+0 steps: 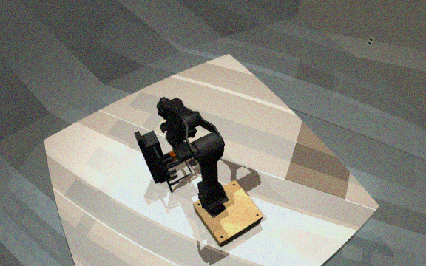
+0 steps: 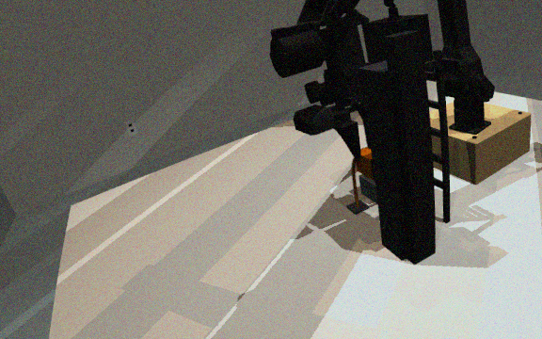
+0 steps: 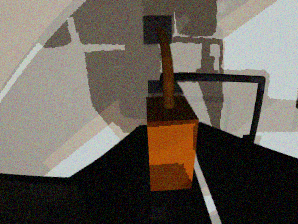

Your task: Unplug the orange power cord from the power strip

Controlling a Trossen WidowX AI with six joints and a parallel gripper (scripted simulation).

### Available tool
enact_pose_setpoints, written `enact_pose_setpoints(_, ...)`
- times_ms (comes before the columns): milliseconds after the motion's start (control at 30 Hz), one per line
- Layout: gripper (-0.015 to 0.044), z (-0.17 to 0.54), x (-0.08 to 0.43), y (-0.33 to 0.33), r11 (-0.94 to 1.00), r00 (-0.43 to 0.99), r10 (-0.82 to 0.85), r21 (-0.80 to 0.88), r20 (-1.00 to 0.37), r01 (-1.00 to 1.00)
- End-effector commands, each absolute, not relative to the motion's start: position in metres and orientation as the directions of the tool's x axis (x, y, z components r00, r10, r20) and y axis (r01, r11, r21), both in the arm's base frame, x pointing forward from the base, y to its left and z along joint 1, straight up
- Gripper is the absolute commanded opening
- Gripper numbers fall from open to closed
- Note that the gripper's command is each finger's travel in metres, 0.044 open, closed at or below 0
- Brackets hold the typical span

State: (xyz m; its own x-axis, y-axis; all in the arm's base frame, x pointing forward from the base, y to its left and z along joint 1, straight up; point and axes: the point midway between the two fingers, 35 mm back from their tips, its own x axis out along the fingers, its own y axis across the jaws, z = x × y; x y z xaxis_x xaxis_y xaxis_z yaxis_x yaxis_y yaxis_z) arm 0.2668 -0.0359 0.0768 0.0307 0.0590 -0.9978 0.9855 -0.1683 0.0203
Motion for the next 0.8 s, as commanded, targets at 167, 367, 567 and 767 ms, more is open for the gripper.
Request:
enact_pose_setpoints(167, 0.0000, 0.077, 0.260, -0.071, -0.193, 0.020, -0.006, 0.021, -1.000, 0.981)
enact_pose_setpoints(367, 0.0000, 0.077, 0.257, -0.081, -0.194, 0.020, -0.007, 0.021, -1.000, 0.981)
enact_pose_setpoints(567, 0.0105, 0.077, 0.258, -0.071, -0.195, 0.021, -0.005, 0.022, -1.000, 0.981)
enact_pose_setpoints(767, 0.0263, 0.077, 0.258, -0.070, -0.195, 0.021, -0.004, 0.022, -1.000, 0.981)
